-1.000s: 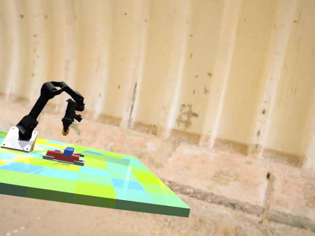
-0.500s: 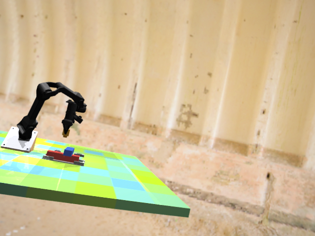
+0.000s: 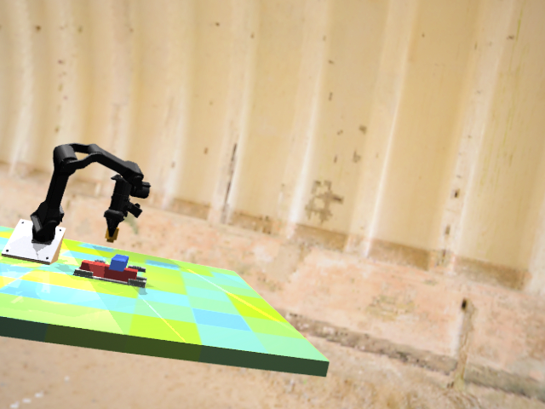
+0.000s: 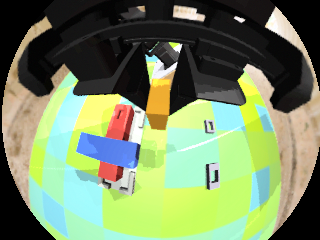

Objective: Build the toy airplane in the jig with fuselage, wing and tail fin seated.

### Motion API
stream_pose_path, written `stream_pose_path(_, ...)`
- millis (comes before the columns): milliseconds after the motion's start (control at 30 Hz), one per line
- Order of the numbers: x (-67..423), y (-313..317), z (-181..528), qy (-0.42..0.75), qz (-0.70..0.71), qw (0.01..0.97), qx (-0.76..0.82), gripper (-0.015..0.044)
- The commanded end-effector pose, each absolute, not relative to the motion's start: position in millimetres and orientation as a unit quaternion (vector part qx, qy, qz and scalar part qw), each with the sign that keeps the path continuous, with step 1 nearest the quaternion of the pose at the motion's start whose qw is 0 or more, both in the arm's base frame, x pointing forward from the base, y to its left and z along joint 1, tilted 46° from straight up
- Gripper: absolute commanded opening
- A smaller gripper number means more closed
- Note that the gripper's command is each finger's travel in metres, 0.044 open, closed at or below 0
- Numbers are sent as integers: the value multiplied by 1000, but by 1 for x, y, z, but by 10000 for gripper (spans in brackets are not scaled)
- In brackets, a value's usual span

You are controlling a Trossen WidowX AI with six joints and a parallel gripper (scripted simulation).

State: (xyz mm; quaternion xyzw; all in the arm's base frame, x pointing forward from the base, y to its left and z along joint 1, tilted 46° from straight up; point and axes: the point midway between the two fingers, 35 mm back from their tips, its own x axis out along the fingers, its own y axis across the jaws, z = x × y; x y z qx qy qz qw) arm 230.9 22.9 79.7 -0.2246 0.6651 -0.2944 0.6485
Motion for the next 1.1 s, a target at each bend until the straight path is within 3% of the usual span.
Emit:
stream_pose_path(0,227,9,90,662,-295,651,-226,0)
stream_pose_path(1000,189,-63,127,657,-318,643,-233,0)
stream_pose_path(1067,189,-63,127,657,-318,643,-233,53)
